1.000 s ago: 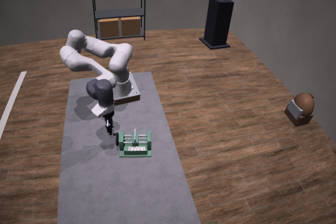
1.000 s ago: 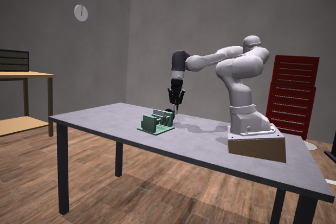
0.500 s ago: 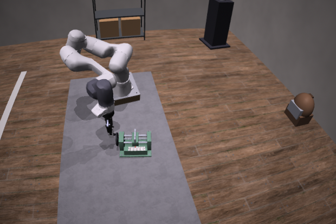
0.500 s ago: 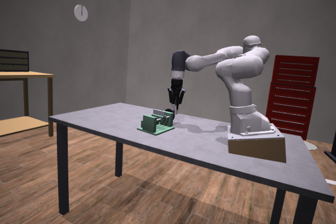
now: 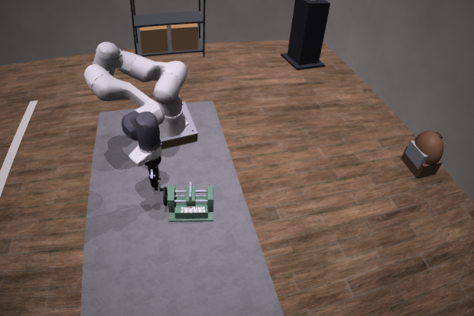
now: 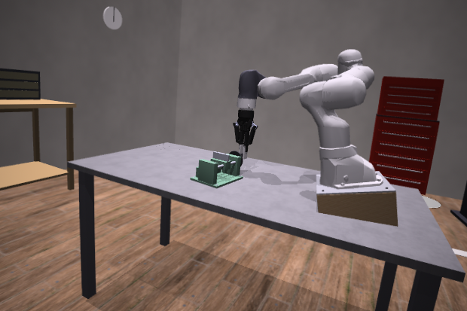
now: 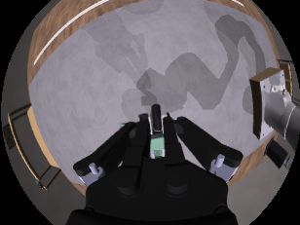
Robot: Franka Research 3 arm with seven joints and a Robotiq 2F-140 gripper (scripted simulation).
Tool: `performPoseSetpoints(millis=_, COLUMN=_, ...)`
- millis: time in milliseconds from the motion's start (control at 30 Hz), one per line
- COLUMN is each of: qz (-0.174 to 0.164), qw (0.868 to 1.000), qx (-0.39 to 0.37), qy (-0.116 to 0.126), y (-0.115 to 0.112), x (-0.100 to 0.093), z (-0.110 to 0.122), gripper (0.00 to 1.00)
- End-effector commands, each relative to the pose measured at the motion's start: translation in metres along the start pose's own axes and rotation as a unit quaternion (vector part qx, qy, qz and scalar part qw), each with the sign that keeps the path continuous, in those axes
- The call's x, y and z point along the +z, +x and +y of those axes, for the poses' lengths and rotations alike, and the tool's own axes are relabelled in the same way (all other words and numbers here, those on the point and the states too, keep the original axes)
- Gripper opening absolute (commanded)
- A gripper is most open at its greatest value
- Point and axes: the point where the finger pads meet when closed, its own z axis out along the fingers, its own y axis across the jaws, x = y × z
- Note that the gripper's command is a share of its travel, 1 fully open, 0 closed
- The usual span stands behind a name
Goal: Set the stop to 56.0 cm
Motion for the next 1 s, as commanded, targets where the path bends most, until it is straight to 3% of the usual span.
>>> performPoseSetpoints(millis=0, qz=-0.001, qw=1.0, qx=-0.001, qy=0.006, y=-0.0006, x=-0.0029, z=-0.0045, gripper=0.04)
performPoseSetpoints(millis=967, qz=-0.001, qw=1.0, qx=-0.001, qy=0.006, y=-0.0006, x=-0.0063, z=-0.0129, gripper=0.04)
